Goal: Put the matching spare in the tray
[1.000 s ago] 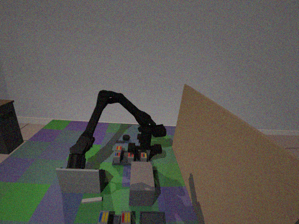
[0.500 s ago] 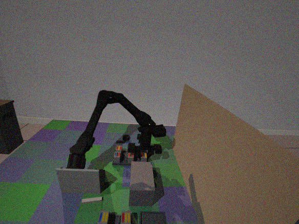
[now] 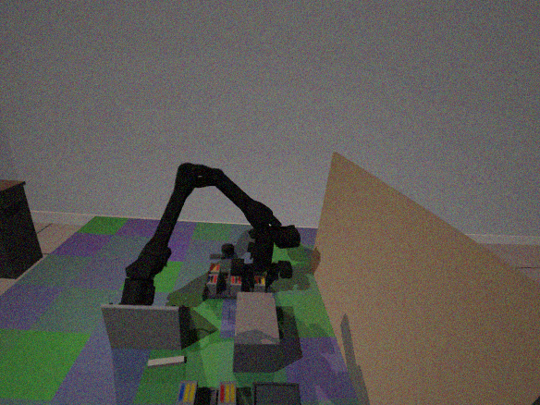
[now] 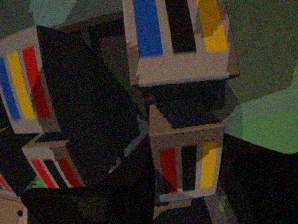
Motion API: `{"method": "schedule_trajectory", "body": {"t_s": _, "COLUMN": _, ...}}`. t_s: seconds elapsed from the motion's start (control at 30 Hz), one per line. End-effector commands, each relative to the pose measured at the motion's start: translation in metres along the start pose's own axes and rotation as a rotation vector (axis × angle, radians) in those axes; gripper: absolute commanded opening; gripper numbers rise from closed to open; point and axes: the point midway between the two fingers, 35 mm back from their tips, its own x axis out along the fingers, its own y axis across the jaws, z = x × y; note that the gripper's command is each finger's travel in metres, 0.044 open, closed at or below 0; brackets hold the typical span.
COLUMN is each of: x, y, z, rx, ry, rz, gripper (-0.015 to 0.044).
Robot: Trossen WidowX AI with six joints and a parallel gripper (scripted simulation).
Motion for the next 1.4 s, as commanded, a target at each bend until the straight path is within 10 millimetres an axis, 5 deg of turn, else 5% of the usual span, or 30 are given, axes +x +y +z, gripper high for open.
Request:
{"method": "schedule_trajectory", "body": {"t_s": 0.0, "x": -0.004, "y": -0.001, "z": 0.0, "rx": 0.0, "ry": 0.001, "rz": 0.0, "gripper": 0.0}}
{"method": "schedule_trajectory", "body": {"t_s": 0.37, "x": -0.075, "y": -0.001, "z": -0.001, "rx": 0.006, "ry": 0.009, "rz": -0.001, "gripper": 0.0}}
{"method": "schedule_trajectory", "body": {"t_s": 0.7, "x": -0.079, "y": -0.001, "z": -0.003, "rx": 0.015, "ry": 0.01, "rz": 0.003, "gripper": 0.0}}
{"method": "schedule_trajectory", "body": {"t_s": 1.17, "x": -0.148, "y": -0.001, "z": -0.001, "rx": 0.008, "ry": 0.012, "rz": 0.0, "gripper": 0.0}}
{"method": "schedule_trajectory", "body": {"t_s": 1.37, "x": -0.153, "y": -0.006, "z": -0.009, "rx": 0.008, "ry": 0.016, "rz": -0.002, "gripper": 0.0}}
